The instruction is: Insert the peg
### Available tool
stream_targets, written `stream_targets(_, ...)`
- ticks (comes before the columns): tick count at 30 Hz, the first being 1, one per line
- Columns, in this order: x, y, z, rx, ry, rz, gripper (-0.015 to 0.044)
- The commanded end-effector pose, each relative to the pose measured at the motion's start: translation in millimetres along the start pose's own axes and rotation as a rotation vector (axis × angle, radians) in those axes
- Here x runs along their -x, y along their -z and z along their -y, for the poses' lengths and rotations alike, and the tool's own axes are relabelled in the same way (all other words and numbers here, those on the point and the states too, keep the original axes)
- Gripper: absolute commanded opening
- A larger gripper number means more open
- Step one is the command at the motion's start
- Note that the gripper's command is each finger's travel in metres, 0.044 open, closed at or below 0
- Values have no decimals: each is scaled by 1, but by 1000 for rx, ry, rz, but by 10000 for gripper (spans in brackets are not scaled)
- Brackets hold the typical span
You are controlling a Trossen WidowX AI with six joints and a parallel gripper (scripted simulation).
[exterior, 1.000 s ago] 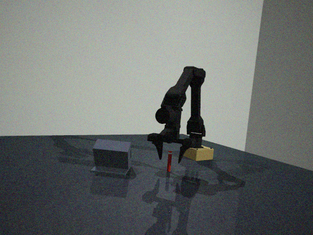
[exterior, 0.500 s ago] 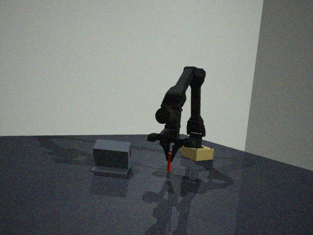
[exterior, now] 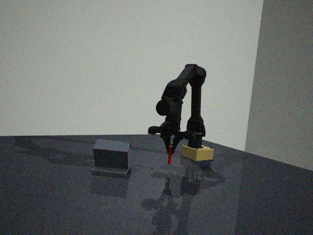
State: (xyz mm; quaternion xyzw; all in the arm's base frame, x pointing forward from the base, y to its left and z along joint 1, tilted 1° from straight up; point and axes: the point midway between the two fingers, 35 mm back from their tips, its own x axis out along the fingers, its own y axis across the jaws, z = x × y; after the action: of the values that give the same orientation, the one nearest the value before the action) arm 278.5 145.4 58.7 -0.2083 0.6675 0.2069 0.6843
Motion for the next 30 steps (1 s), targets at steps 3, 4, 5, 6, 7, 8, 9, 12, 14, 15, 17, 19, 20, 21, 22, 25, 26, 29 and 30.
stream_targets(3,28,-2,0,-5,4,7,0)
stream_targets(4,32,-2,0,-5,4,7,0)
stream_targets(5,36,-2,0,-5,5,7,0)
stream_targets(6,40,-1,0,-5,5,7,0)
stream_targets(7,44,-1,0,-5,5,7,0)
stream_targets(8,48,-1,-1,-5,5,6,0)
stream_targets(9,50,-1,-1,-5,5,6,0)
stream_targets(12,50,-1,-1,-7,3,7,0)
stream_targets(14,50,-1,0,-10,-3,8,0)
stream_targets(15,49,-1,1,-12,-6,9,0)
stream_targets(17,48,-2,3,-17,-15,12,0)
stream_targets(19,48,-2,4,-22,-25,15,0)
stream_targets(20,47,-2,5,-25,-29,16,0)
stream_targets(21,47,-2,6,-27,-34,18,0)
stream_targets(22,47,-3,7,-30,-38,19,0)
stream_targets(25,45,-3,10,-37,-52,24,0)
stream_targets(26,45,-4,10,-40,-57,26,0)
stream_targets(29,44,-4,13,-48,-70,31,0)
stream_targets(30,44,-4,14,-50,-75,33,0)
